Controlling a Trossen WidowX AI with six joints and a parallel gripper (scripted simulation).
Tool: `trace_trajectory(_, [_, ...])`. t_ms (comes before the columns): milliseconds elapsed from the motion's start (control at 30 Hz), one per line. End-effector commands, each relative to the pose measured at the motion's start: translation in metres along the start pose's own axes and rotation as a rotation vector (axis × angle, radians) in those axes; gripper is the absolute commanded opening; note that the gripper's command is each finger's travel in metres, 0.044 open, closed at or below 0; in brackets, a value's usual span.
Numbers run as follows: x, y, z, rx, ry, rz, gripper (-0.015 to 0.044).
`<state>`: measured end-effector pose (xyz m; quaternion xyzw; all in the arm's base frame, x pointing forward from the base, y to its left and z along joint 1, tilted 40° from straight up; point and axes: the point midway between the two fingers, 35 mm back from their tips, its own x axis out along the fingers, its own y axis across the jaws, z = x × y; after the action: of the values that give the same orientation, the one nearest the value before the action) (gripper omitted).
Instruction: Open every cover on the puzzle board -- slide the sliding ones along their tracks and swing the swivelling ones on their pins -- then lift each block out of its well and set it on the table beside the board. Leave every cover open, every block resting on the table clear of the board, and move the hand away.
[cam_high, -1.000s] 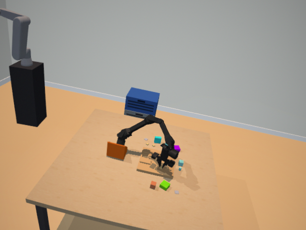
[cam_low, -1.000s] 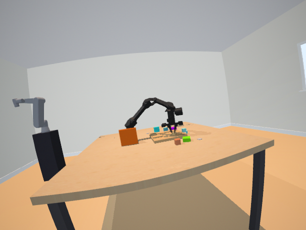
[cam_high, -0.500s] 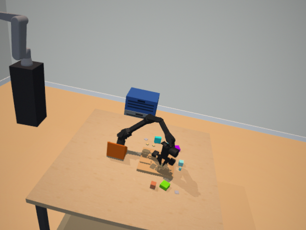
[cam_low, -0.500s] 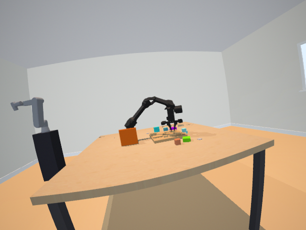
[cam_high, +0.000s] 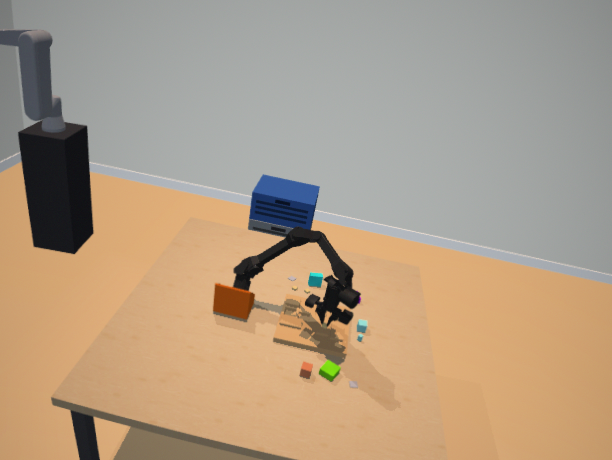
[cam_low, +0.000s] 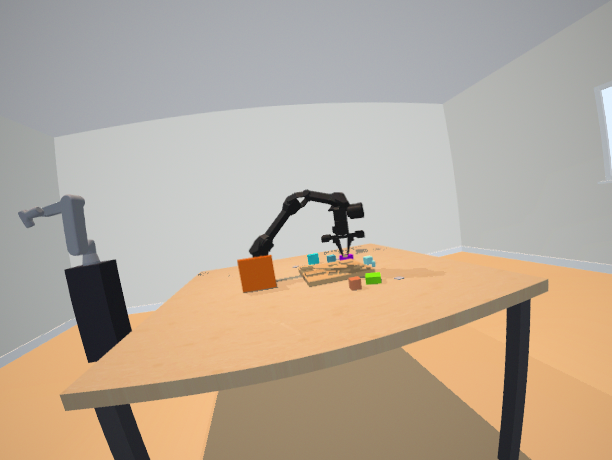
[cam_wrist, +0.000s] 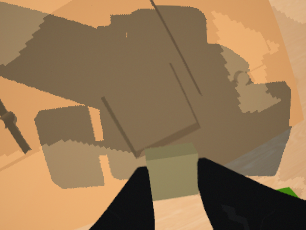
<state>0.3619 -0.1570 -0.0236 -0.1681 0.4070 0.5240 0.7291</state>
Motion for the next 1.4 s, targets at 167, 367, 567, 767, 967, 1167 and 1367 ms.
trace_trajectory(167, [-0.019, 0.001, -0.002, -0.007, 0.005, 0.001, 0.0080])
trace_trajectory(367, [-0.021, 0.004, -0.025, -0.006, 0.011, -0.002, 0.0080])
trace_trajectory(567, [-0.022, 0.008, -0.049, -0.005, 0.015, -0.004, 0.0080])
trace_trajectory(767, [-0.023, 0.013, -0.072, -0.004, 0.018, -0.004, 0.0080])
trace_trajectory(967, [-0.024, 0.020, -0.095, -0.003, 0.020, -0.004, 0.0080])
trace_trajectory(1167, [-0.024, 0.028, -0.118, -0.003, 0.020, -0.003, 0.0080])
trace_trajectory(1367, [-0.023, 0.037, -0.139, -0.004, 0.018, -0.001, 0.0080])
